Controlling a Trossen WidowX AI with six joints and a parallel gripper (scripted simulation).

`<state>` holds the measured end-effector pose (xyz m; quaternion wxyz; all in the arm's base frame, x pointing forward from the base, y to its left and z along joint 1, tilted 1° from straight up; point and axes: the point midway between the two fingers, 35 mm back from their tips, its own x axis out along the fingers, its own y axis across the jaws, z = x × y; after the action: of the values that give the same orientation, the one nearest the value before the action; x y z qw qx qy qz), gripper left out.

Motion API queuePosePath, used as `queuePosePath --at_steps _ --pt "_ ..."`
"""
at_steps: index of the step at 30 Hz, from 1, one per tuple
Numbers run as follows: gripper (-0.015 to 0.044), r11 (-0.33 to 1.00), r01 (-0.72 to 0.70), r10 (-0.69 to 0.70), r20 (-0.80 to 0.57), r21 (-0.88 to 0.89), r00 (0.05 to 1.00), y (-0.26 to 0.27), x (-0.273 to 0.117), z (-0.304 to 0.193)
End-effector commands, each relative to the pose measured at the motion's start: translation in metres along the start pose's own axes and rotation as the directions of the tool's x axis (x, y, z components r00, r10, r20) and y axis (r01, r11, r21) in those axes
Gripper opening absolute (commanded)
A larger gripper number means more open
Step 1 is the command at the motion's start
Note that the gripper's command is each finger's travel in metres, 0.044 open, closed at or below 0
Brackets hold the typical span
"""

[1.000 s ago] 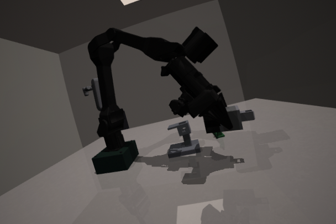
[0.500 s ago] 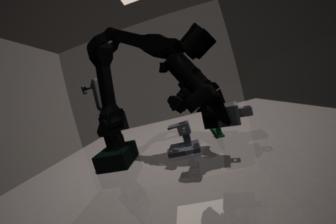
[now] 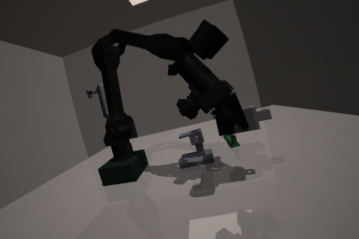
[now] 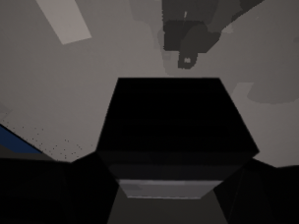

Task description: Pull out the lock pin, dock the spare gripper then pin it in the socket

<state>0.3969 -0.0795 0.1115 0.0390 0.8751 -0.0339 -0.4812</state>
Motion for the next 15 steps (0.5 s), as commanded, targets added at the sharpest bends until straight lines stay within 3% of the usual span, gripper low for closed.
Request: queuePosePath --at_steps 1,15 --pt "0.0000 0.995 0.011 -0.012 -0.007 -0.095 1.000 0.000 -0.005 -0.003" --pt "0.0000 0.904 0.093 -0.079 0.051 -0.418 0.996 -0.008 -0.005 0.010"
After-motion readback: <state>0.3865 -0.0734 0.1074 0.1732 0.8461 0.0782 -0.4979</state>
